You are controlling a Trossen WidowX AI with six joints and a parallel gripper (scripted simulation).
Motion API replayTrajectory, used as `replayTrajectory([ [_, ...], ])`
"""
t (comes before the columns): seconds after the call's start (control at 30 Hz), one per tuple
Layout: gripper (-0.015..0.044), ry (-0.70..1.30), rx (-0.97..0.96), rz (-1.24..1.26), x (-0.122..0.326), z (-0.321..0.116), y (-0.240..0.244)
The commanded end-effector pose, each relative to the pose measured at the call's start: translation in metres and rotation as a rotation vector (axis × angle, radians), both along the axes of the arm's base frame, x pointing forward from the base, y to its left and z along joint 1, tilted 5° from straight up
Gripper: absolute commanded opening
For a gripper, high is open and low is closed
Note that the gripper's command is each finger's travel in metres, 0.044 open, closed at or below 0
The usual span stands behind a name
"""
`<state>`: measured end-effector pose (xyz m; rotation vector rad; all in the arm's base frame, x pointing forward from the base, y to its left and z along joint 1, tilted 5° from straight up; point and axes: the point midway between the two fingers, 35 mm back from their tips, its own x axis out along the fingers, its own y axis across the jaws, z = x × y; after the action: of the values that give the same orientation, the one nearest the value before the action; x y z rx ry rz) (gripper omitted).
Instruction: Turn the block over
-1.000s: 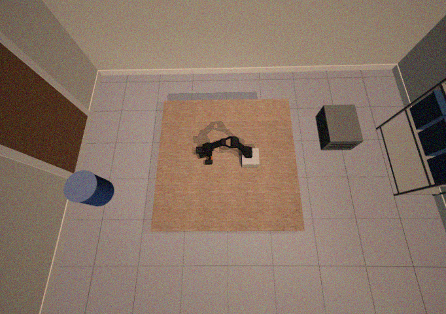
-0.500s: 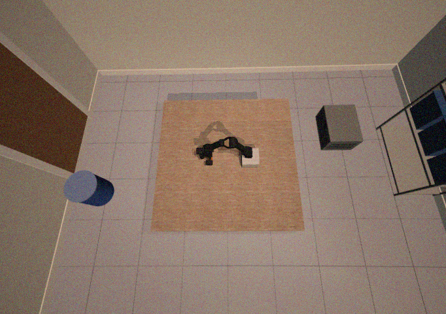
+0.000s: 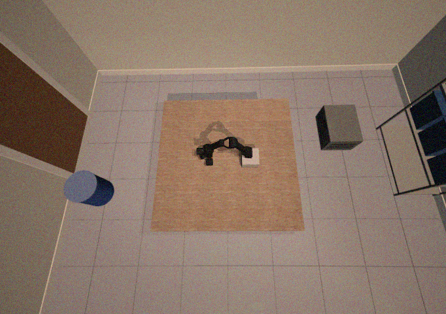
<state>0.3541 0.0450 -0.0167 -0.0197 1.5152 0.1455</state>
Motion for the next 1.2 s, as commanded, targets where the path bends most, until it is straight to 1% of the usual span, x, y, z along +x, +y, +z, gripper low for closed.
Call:
replayTrajectory([
  [0.0,0.0124,0.002,0.001,-0.004,0.000,-0.001,0.000],
  [0.3,0.0064,0.002,0.001,-0.004,0.000,-0.001,0.000],
  [0.37,0.0012,0.001,0.001,-0.004,0.000,0.004,0.000],
  [0.4,0.0000,0.001,0.001,-0.004,-0.001,0.010,-0.001],
  [0.5,0.0000,0.001,0.001,-0.004,-0.002,0.028,-0.002],
  [0.73,0.0000,-0.009,0.002,-0.005,-0.001,0.028,-0.002],
  [1.17,0.0000,-0.209,0.020,-0.021,0.001,0.019,-0.002],
])
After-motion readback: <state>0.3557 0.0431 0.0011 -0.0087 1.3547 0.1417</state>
